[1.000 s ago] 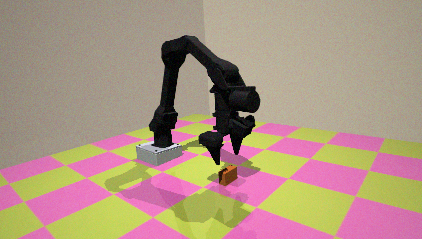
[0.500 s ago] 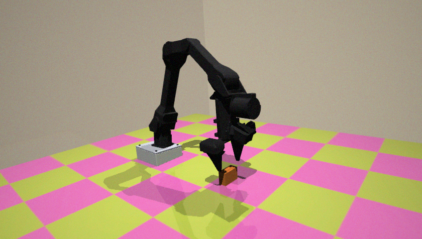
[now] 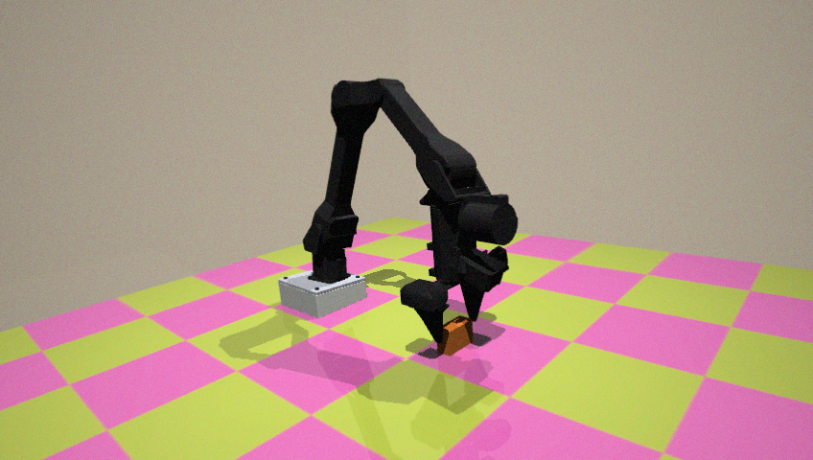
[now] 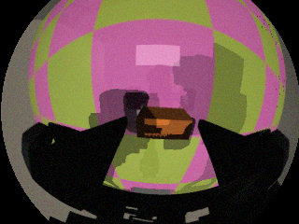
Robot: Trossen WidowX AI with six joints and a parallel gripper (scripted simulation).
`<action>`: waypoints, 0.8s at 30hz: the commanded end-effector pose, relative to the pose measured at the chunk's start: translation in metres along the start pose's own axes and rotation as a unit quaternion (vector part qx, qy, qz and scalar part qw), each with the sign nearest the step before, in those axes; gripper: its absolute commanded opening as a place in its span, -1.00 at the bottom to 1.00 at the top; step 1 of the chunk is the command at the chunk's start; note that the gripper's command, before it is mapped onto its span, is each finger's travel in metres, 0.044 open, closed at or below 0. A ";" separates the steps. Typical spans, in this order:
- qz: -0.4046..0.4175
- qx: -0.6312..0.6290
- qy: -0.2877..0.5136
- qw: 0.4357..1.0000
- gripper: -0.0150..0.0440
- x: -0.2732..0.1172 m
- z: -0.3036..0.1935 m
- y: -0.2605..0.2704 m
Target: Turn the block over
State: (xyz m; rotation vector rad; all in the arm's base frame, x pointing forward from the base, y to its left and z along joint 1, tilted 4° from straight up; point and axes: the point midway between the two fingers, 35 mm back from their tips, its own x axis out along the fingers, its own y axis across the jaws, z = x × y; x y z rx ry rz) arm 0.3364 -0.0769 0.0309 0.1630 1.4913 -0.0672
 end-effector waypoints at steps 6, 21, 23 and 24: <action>-0.001 0.003 0.005 1.000 0.44 0.005 -0.003 0.000; -0.001 0.003 0.005 1.000 0.10 0.005 -0.003 0.000; -0.001 0.003 0.005 1.000 0.06 0.005 -0.003 0.000; -0.001 0.003 0.005 1.000 0.04 0.005 -0.003 0.000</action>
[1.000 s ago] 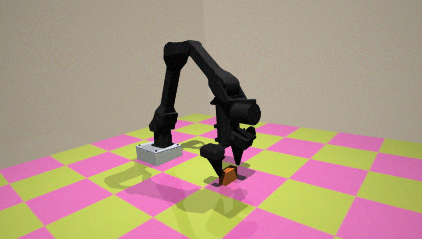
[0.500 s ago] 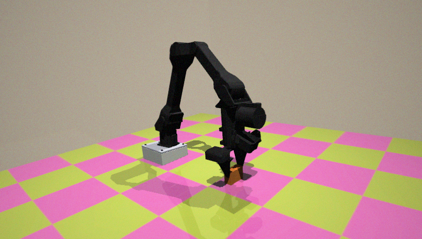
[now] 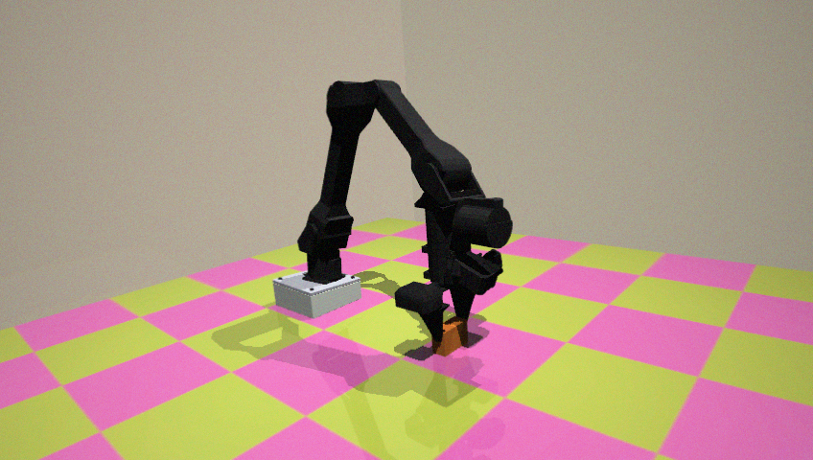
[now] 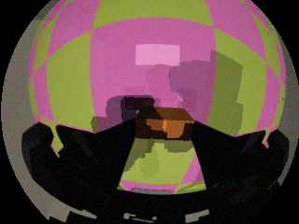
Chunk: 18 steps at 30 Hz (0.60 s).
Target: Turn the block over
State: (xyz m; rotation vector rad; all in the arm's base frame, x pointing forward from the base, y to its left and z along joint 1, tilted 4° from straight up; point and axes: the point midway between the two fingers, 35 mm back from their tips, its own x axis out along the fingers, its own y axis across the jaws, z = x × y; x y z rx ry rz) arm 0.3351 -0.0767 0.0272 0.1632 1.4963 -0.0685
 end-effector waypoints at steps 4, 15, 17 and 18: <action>-0.001 0.002 0.002 1.000 -0.19 -0.004 -0.001 0.000; -0.001 0.003 -0.009 1.000 -0.49 -0.027 -0.001 0.000; -0.001 0.003 -0.025 1.000 -0.49 -0.025 0.000 -0.001; -0.001 0.003 -0.033 0.999 -0.49 -0.024 0.000 -0.001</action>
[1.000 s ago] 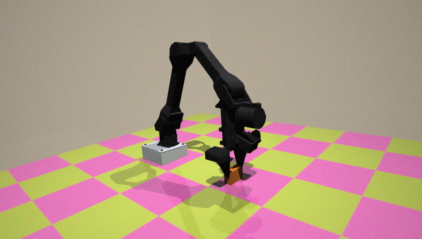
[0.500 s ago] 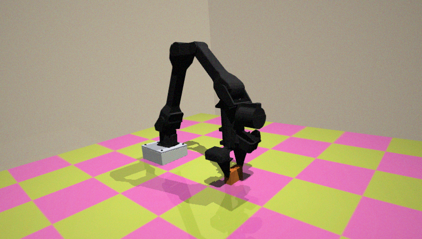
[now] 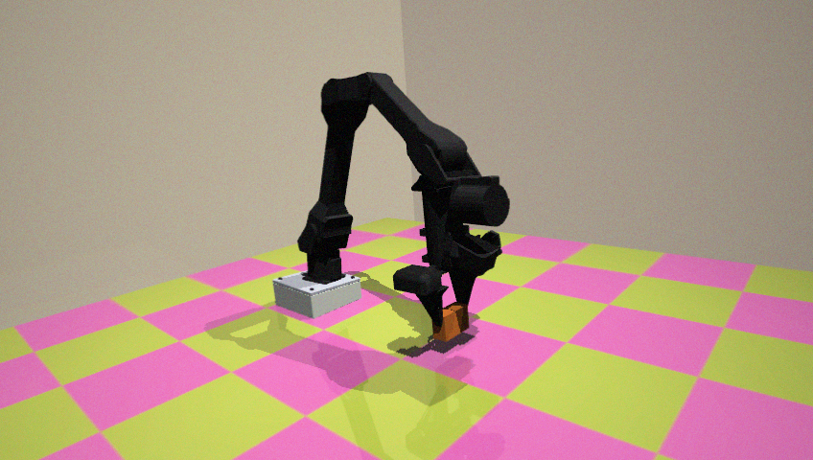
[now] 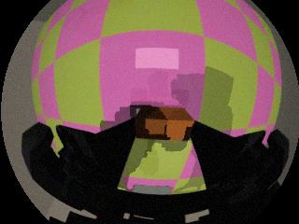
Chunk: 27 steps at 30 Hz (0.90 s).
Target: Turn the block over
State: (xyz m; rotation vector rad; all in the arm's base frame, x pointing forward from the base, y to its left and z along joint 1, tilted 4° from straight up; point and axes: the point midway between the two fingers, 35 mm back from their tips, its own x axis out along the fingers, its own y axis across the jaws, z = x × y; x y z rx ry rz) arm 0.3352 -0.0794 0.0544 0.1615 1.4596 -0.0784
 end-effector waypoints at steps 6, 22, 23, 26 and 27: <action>0.001 0.002 -0.062 0.998 -0.49 0.008 -0.001 0.000; 0.001 0.003 -0.187 0.982 -0.49 0.014 -0.005 0.000; 0.001 0.003 -0.195 0.981 -0.49 0.014 -0.005 0.000; 0.001 0.002 -0.218 0.976 -0.49 0.014 -0.007 0.000; 0.001 0.002 -0.226 0.974 -0.49 0.014 -0.007 0.000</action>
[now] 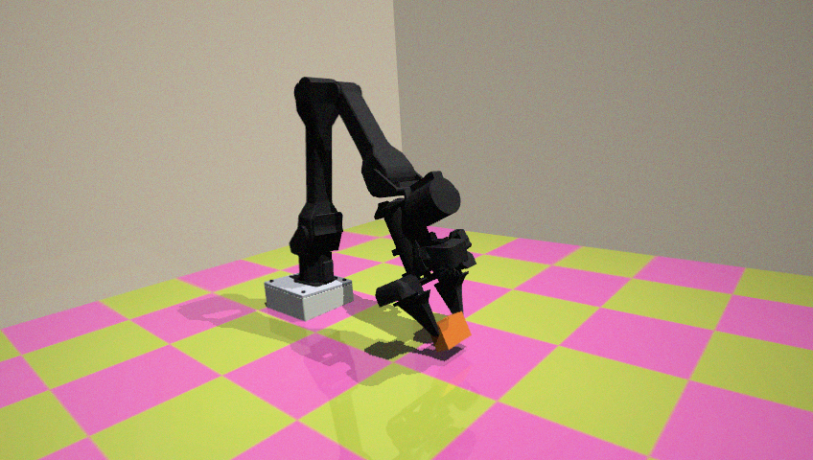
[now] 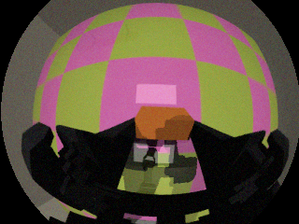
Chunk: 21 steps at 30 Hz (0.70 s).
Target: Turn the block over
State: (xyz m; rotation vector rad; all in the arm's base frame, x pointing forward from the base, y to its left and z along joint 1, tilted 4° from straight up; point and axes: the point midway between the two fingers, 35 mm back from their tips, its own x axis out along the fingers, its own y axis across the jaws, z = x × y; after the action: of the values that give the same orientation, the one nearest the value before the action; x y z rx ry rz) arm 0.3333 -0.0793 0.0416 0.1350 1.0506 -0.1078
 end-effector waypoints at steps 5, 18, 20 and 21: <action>0.003 0.001 -0.061 0.998 -0.49 -0.003 -0.007 0.001; 0.001 0.001 -0.118 0.993 -0.49 0.021 -0.004 -0.001; 0.001 0.001 -0.131 0.991 -0.49 0.026 -0.004 -0.002; 0.001 0.001 -0.137 0.991 -0.49 0.028 -0.004 -0.002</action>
State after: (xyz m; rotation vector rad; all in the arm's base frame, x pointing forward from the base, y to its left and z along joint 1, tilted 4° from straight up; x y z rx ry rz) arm 0.3425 -0.0818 0.0233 0.1145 0.8092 -0.1223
